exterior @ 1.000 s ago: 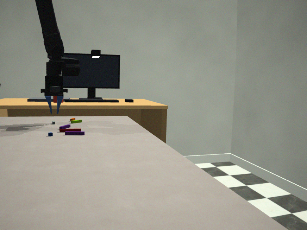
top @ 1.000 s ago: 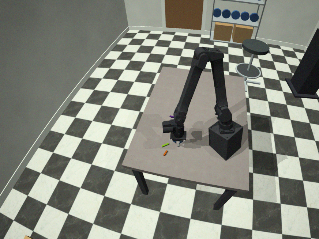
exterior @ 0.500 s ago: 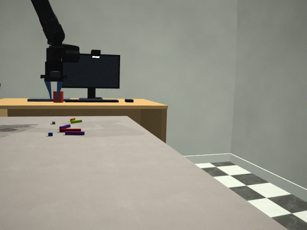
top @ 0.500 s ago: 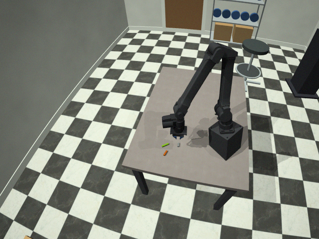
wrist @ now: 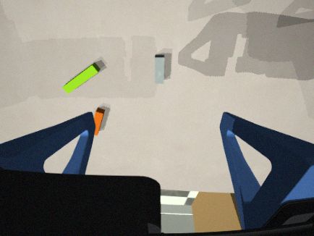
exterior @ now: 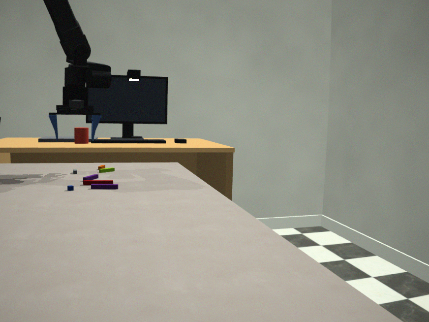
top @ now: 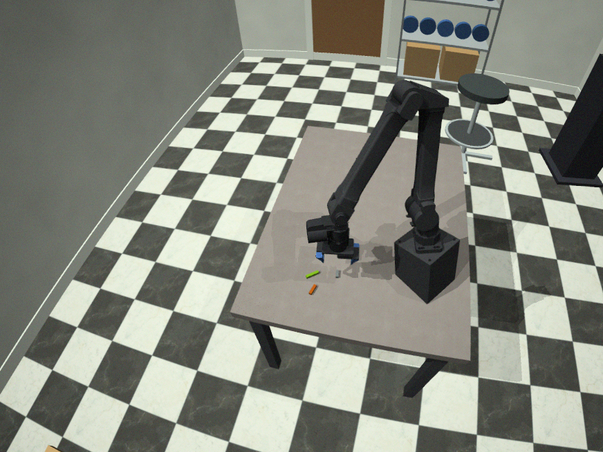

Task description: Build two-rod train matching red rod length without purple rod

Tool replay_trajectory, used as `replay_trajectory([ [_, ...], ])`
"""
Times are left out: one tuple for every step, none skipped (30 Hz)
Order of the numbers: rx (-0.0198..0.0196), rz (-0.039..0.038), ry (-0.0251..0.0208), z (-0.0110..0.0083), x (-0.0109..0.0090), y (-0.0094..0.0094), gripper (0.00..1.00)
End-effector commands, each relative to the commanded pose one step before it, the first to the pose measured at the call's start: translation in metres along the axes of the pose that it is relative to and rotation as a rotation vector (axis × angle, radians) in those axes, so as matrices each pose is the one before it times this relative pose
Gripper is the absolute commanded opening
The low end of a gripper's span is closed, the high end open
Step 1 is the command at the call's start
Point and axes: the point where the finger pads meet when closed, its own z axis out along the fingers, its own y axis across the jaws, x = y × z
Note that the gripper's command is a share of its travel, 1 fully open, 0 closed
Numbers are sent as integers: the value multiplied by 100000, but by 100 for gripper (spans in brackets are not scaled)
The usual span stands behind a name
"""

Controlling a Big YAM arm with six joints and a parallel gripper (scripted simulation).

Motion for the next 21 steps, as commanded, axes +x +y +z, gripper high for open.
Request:
replay_trajectory([
  [-2341,1074,303,-654,323,979,100],
  [0,0,0,0,0,0,100],
  [2,-1,0,0,0,-1,100],
  [-2,0,0,0,0,1,100],
  [2,0,0,0,0,-1,100],
  [1,0,0,0,0,0,100],
  [-2,0,0,0,0,1,100],
  [-1,-17,1,0,2,4,100],
  [-8,-385,4,2,14,26,100],
  [-25,-1262,12,3,36,70,100],
  [-47,-1559,21,7,66,131,100],
  [-71,-919,32,12,103,208,100],
  [-103,-1319,45,18,146,299,100],
  [292,-1836,-32,86,123,50,100],
  [93,-2003,-24,9,34,45,100],
  [114,-2467,-26,11,41,56,100],
  [25,-2927,15,13,56,96,100],
  [0,0,0,0,0,0,100],
  [0,0,0,0,0,0,100],
  [-358,-3147,81,28,23,220,100],
  [148,-4140,3,6,119,96,100],
])
